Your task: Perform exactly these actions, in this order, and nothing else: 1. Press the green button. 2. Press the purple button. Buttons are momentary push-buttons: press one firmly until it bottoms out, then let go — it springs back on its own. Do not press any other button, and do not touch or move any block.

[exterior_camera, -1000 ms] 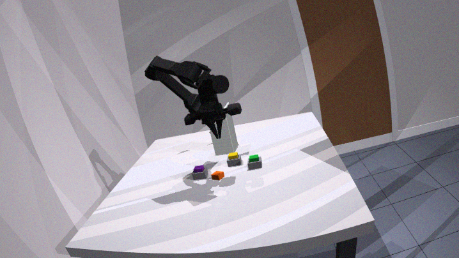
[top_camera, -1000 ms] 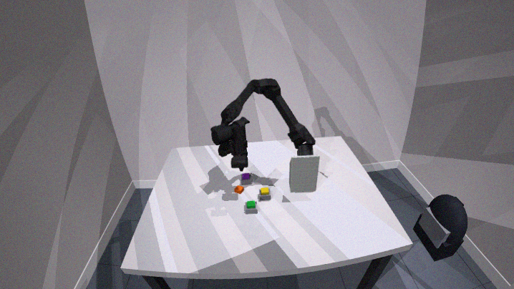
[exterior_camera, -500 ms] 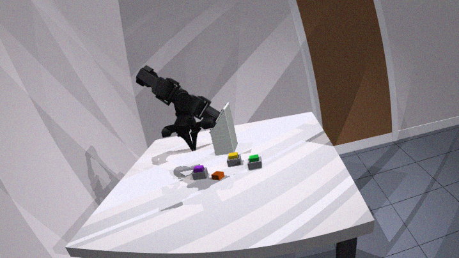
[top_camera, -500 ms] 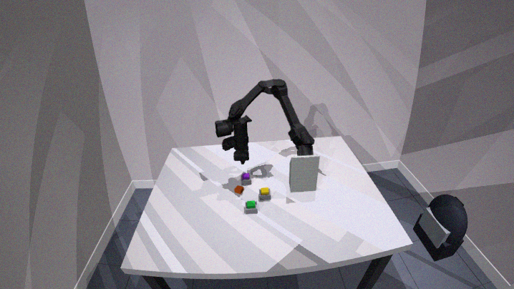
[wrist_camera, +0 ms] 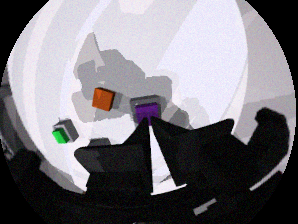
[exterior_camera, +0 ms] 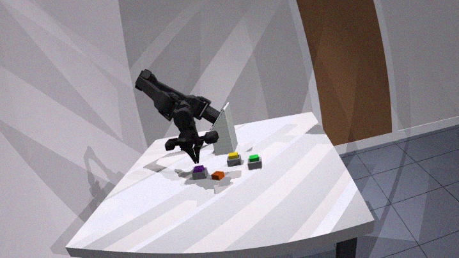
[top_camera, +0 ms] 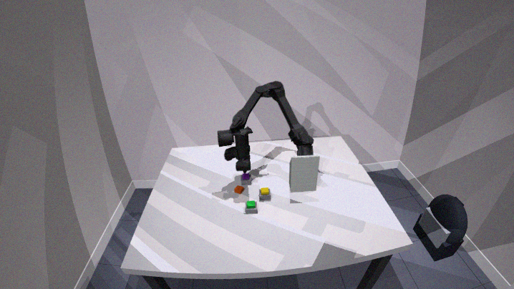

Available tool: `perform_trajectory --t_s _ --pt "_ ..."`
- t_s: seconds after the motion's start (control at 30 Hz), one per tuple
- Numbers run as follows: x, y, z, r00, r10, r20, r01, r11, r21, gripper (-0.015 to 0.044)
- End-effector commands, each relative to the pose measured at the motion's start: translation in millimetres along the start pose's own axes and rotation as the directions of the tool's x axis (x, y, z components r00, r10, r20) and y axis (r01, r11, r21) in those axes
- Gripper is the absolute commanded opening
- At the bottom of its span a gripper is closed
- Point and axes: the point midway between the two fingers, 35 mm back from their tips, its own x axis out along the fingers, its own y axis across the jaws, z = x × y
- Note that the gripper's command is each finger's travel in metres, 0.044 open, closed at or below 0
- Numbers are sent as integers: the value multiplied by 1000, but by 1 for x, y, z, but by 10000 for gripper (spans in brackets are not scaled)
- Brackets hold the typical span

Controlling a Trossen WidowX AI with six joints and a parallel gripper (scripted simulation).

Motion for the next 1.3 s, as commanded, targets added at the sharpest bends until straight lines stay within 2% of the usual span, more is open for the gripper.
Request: perform_trajectory --t_s 0.0,0.37,0.97,1.1,1.2,1.27 --pt "8 0 -3 1000 -6 -7 6 1000 -11 20" --pt "24 -1 -3 1000 -8 -8 8 1000 -11 20" --pt "24 -1 -3 1000 -8 -8 8 1000 -11 20" --pt "-7 0 -3 1000 -6 -7 6 1000 -10 20" --pt "-10 0 -3 1000 -6 -8 6 1000 -10 20" --pt "-13 10 1 1000 2 -4 -2 1000 -12 72"
